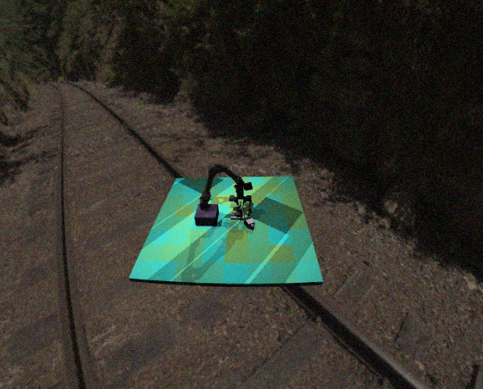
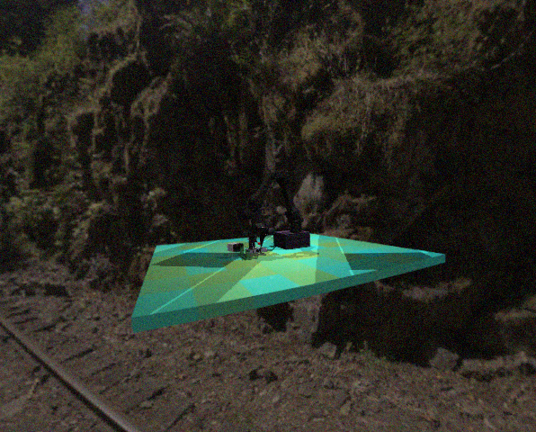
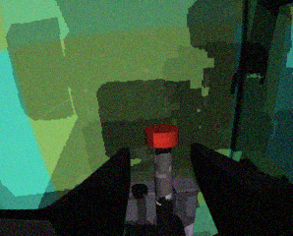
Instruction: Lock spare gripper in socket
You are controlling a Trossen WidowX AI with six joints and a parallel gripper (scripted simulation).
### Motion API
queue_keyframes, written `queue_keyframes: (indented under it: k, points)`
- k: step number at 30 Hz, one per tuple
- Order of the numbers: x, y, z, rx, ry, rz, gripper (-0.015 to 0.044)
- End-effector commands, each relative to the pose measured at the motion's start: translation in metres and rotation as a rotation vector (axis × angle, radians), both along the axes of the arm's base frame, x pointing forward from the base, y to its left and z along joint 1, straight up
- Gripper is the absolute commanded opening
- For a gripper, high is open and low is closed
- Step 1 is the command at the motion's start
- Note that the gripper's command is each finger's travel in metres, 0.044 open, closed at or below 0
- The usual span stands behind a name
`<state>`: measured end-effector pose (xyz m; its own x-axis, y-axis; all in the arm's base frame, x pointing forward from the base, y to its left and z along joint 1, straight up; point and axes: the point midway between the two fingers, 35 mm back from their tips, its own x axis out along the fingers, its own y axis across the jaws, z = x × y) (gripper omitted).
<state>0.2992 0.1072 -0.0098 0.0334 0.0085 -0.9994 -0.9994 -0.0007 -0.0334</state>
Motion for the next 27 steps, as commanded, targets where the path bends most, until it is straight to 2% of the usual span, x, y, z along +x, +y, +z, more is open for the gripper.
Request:
queue_keyframes:
  k: [1,4,6,12,27]
  points:
    - [-0.001,0.000,-0.001,0.003,0.004,0.000,0.0090]
    - [-0.001,0.000,-0.001,0.003,0.004,0.000,0.0011]
    - [-0.001,0.000,-0.001,0.003,0.004,0.000,0.0000]
    - [0.000,0.000,-0.001,0.006,0.004,0.001,0.0000]
    - [-0.002,0.009,0.009,0.149,0.001,0.009,0.0000]
